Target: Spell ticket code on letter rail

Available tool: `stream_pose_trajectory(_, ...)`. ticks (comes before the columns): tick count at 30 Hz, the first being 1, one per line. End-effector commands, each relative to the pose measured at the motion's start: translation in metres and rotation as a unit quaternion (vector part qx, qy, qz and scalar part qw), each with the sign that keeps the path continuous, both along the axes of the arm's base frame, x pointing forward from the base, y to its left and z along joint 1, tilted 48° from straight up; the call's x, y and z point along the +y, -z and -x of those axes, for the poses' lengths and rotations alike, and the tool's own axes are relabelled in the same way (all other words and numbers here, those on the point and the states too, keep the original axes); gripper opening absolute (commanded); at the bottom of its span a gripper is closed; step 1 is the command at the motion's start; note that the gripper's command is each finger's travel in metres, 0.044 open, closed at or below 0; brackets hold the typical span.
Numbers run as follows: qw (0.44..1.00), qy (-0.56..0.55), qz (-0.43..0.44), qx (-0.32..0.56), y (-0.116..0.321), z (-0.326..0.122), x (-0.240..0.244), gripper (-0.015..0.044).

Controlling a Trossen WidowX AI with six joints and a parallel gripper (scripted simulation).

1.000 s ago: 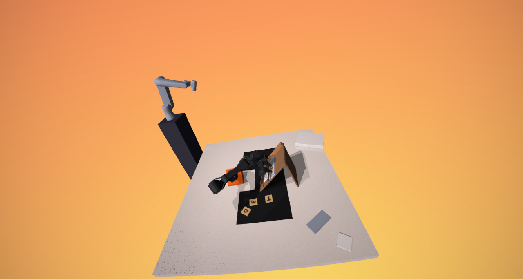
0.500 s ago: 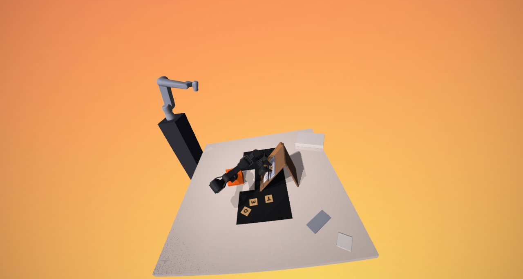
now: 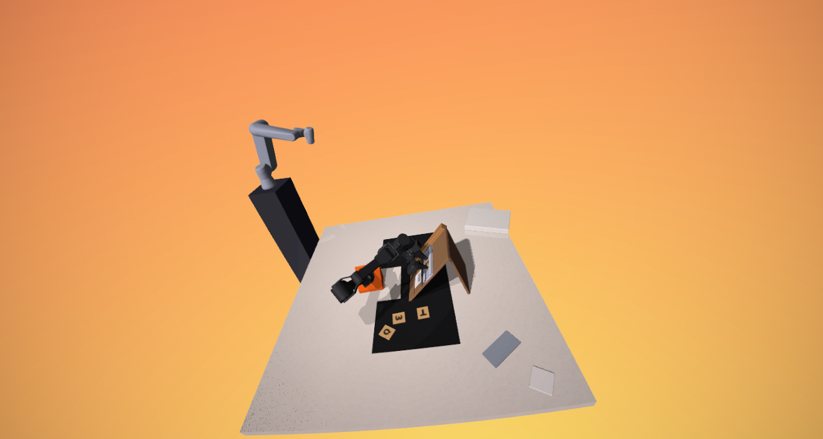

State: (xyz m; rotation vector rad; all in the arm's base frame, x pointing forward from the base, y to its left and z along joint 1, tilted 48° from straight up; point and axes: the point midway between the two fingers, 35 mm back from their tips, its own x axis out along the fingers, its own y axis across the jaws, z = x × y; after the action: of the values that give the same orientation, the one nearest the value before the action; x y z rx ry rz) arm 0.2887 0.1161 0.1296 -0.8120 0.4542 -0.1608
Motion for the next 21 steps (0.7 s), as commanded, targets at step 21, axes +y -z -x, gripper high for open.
stream_pose_trajectory(21,1.0,0.001,-0.003,-0.003,0.008,0.0001,0.0099,0.0)
